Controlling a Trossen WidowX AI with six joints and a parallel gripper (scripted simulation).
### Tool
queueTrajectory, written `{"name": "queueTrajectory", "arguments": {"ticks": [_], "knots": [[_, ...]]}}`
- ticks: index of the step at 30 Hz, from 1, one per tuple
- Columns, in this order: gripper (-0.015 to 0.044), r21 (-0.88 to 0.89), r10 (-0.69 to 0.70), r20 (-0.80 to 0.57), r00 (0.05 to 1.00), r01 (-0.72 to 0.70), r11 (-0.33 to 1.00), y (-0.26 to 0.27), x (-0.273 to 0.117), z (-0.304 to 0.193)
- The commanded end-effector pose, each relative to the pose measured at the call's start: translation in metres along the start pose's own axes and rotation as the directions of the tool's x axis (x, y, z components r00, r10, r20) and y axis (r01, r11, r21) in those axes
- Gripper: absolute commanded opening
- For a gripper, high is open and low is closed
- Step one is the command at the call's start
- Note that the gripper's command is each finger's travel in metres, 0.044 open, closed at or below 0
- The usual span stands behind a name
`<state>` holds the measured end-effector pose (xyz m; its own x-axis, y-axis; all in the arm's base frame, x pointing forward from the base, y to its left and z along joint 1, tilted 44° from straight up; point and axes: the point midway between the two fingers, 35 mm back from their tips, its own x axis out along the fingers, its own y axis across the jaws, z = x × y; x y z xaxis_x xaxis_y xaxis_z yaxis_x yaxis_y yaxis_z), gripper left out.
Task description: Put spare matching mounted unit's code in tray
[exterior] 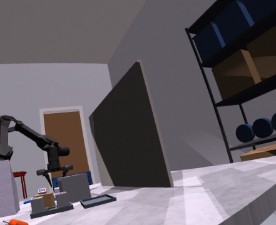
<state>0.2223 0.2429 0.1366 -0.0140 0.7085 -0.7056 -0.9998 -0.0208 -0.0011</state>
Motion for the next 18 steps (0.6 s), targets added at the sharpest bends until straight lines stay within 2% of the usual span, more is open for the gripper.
{"name": "queueTrajectory", "arguments": {"ticks": [1,18], "knots": [[0.03,0.006,0.003,-0.005,1.0,-0.003,1.0,0.001,0.009,-0.002],[0.03,0.008,0.003,-0.001,1.0,-0.003,1.0,0.003,0.037,-0.002]]}}
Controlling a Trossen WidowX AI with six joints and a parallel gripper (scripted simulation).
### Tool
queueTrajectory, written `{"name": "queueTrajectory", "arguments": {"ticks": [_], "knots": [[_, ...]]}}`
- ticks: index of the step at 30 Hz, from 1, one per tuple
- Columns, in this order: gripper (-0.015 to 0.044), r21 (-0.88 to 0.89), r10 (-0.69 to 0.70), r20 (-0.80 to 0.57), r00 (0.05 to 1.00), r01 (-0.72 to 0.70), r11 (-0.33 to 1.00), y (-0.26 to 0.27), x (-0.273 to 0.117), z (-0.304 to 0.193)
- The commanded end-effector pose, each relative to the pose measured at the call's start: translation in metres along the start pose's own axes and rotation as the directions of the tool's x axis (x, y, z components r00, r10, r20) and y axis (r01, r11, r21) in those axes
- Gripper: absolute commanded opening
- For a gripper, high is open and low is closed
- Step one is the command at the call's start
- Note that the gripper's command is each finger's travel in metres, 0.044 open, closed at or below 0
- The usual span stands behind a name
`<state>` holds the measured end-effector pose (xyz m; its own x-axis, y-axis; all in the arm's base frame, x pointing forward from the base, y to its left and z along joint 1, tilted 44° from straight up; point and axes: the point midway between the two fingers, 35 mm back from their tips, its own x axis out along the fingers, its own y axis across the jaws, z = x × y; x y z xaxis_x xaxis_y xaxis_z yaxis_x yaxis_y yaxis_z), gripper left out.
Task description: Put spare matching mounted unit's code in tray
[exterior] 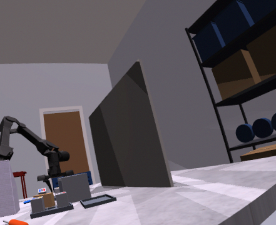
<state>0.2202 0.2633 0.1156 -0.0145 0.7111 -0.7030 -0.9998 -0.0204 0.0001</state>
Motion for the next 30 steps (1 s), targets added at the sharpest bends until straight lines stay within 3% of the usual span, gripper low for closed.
{"name": "queueTrajectory", "arguments": {"ticks": [1,10,16,23,27,30], "knots": [[0.03,0.007,0.003,-0.004,1.0,-0.003,1.0,0.0019,0.0088,-0.0017],[0.03,0.007,0.003,-0.004,1.0,-0.003,1.0,0.0023,0.0111,-0.0018],[0.0142,0.003,0.005,-0.001,1.0,-0.005,1.0,0.0023,0.0098,-0.0014],[0.0096,0.003,0.005,-0.001,1.0,-0.005,1.0,0.0023,0.0098,-0.0014],[0.0,0.003,0.005,-0.001,1.0,-0.005,1.0,0.0023,0.0098,-0.0014],[0.0,0.003,0.005,-0.001,1.0,-0.005,1.0,0.0023,0.0098,-0.0014]]}}
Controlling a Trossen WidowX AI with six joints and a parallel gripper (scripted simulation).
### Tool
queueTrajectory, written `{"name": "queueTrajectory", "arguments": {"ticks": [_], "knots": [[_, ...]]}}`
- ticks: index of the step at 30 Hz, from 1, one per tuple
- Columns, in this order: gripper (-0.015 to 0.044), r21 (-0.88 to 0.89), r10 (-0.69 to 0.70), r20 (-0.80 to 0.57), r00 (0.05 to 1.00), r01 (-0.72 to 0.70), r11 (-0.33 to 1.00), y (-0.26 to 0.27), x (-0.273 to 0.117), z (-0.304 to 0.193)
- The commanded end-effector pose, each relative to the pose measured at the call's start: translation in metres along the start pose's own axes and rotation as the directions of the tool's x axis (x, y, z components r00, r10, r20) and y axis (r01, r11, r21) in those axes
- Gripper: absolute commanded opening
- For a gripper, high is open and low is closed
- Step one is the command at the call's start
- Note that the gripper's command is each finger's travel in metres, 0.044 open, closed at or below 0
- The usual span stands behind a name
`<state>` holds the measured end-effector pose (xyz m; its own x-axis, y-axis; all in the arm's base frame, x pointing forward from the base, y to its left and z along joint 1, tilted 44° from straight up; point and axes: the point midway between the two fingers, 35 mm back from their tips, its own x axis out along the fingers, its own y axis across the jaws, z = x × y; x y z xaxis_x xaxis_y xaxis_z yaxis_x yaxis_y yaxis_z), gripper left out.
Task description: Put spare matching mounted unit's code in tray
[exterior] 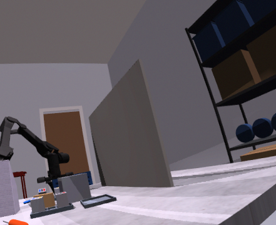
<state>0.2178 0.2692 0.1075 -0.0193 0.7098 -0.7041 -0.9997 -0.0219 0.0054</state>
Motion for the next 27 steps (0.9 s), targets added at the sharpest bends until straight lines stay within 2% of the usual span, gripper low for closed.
{"name": "queueTrajectory", "arguments": {"ticks": [1,6,18,27], "knots": [[0.0,0.0,0.0,0.0,1.0,0.0,1.0,0.0,0.0,0.0],[0.0,0.0,0.0,-0.001,1.0,0.0,1.0,-0.001,-0.004,0.0],[0.0,0.003,-0.003,-0.006,1.0,0.003,1.0,0.0,-0.077,0.0],[0.0,0.007,-0.003,-0.011,1.0,0.003,1.0,-0.001,-0.078,-0.001]]}}
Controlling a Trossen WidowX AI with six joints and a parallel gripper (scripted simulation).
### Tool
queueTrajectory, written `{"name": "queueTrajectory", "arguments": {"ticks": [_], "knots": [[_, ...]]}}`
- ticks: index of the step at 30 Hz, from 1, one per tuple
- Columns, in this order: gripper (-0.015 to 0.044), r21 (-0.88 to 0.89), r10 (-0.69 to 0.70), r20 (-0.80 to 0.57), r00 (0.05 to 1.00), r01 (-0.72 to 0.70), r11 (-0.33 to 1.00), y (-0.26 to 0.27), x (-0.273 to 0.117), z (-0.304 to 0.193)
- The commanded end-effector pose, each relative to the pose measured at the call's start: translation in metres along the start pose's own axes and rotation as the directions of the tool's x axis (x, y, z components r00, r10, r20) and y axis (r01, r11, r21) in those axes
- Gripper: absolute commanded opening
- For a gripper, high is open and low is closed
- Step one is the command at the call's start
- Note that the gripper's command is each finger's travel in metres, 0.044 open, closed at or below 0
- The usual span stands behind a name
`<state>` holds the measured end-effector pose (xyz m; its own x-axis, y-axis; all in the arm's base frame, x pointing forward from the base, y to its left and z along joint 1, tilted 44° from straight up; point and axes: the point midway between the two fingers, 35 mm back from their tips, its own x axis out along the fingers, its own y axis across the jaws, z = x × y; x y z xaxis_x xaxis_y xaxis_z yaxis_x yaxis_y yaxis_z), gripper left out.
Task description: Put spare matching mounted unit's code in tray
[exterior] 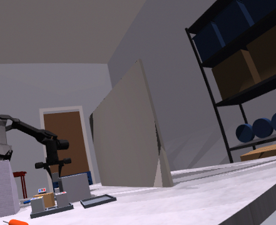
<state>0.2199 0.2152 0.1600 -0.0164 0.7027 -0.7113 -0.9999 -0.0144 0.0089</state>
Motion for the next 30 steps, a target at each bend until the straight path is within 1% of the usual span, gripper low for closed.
{"name": "queueTrajectory", "arguments": {"ticks": [1,14,19,30], "knots": [[0.0,-0.001,0.0,-0.002,1.0,0.0,1.0,-0.001,-0.007,-0.001],[0.0,-0.004,0.001,-0.002,1.0,-0.001,1.0,0.006,-0.074,-0.008],[0.0,-0.003,0.0,-0.004,1.0,0.0,1.0,0.004,-0.075,-0.01],[0.0,0.011,-0.025,-0.052,0.998,0.025,1.0,-0.047,-0.078,-0.049]]}}
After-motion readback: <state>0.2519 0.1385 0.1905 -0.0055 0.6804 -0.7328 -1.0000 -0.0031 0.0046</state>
